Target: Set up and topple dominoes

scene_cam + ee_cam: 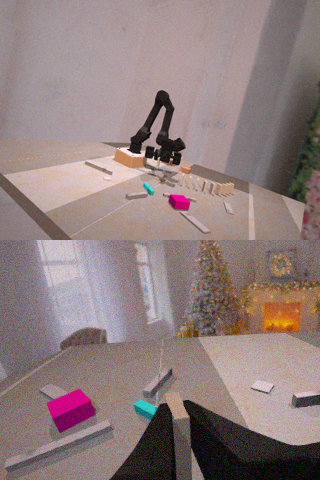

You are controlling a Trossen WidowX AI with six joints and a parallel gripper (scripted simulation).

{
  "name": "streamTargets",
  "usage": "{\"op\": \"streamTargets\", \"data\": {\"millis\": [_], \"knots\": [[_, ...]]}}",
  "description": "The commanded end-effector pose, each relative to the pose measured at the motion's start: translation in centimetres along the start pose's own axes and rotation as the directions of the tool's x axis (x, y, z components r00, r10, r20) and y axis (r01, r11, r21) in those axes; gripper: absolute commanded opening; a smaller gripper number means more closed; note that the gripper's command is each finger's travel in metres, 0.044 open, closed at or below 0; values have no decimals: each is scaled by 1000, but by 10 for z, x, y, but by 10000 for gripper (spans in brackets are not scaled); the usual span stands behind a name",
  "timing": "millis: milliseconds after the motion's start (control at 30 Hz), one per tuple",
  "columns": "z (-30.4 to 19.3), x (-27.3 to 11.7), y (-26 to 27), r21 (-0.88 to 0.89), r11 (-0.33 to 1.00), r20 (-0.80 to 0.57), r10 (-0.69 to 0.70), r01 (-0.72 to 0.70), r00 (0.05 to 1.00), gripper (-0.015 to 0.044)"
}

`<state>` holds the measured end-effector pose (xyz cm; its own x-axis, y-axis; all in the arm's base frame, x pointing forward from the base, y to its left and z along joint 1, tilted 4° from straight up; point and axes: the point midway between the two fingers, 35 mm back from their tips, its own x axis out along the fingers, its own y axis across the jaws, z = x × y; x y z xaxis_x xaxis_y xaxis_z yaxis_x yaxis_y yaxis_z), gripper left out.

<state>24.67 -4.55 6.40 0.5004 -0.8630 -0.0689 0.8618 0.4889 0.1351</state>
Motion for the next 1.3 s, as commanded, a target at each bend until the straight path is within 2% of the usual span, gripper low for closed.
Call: {"op": "streamTargets", "data": {"millis": [0,1267], "knots": [[-9,1,-2,-18,1000,-6,1,-1,1000,20],[-59,10,-23,19,1000,-4,0,0,1000,20]]}}
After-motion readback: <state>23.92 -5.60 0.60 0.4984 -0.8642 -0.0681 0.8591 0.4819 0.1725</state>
